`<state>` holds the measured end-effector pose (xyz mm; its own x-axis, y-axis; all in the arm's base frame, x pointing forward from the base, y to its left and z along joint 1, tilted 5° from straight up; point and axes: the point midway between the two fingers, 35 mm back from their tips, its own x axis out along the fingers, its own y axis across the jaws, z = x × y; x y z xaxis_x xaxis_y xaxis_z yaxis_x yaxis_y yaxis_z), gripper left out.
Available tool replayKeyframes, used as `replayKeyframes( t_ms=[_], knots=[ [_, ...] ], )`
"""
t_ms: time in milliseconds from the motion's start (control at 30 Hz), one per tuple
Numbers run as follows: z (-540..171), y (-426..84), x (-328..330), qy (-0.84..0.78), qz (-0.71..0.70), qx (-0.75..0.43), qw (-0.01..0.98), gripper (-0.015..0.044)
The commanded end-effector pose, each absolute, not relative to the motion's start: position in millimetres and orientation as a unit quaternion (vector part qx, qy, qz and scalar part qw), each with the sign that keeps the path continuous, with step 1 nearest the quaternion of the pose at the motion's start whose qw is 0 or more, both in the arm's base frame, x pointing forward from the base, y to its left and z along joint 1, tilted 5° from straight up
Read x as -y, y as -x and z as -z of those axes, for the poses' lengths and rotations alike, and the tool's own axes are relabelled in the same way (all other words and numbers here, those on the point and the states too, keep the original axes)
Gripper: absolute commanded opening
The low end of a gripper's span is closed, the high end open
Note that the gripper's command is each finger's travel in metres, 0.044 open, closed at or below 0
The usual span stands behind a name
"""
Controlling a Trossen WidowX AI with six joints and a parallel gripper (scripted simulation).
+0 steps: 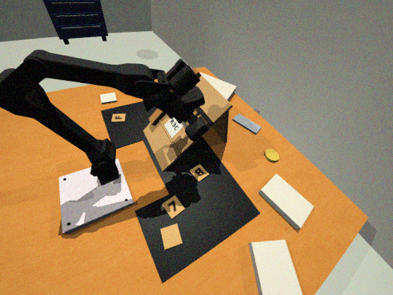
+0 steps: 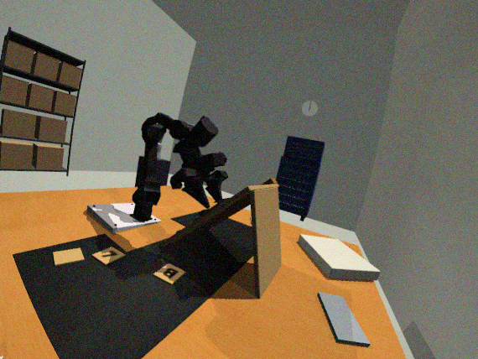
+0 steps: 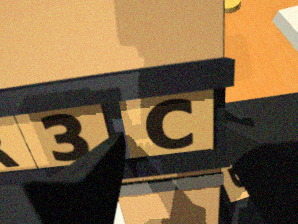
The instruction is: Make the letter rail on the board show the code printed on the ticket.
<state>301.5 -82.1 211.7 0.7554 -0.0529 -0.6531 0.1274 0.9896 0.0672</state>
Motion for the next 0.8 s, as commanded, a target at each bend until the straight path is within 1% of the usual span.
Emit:
replayKeyframes(
  t_ms=[0, 767],
  knots=[
    [-218, -298, 82, -0.052, 0.049, -0.342, 0.937, 0.0295],
    [-227, -286, 84, -0.052, 0.049, -0.342, 0.937, 0.0295]
  ],
)
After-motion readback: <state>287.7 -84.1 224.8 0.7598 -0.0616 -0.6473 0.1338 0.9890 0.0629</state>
